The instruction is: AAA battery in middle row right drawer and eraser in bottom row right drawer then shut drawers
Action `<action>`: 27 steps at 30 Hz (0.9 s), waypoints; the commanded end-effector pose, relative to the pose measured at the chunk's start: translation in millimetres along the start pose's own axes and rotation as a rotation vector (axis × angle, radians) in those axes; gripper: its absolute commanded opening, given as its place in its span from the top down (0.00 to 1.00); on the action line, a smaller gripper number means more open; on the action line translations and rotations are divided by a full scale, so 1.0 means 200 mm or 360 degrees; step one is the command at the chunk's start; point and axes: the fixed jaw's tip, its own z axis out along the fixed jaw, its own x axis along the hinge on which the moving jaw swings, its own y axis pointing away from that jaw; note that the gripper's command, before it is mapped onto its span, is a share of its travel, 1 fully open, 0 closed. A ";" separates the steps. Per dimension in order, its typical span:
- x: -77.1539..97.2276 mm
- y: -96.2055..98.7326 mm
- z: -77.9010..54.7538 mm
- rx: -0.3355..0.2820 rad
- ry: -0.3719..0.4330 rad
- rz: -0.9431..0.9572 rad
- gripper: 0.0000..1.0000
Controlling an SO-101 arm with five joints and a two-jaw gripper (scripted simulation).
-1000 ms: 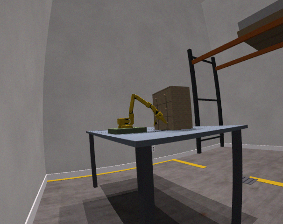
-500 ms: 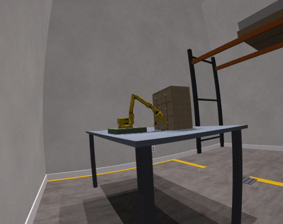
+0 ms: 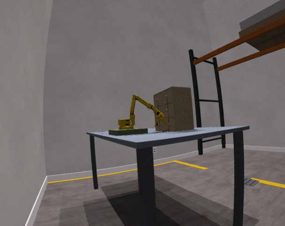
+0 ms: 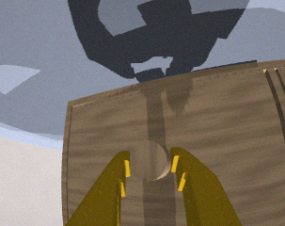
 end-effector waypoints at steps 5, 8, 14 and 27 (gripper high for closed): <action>0.00 0.00 0.00 0.0002 0.0005 0.0001 0.88; 0.00 0.00 0.00 0.0002 0.0005 0.0001 0.87; 0.00 0.00 0.00 0.0002 0.0005 0.0001 0.83; 0.01 0.00 -0.04 0.0002 0.0007 0.0012 0.79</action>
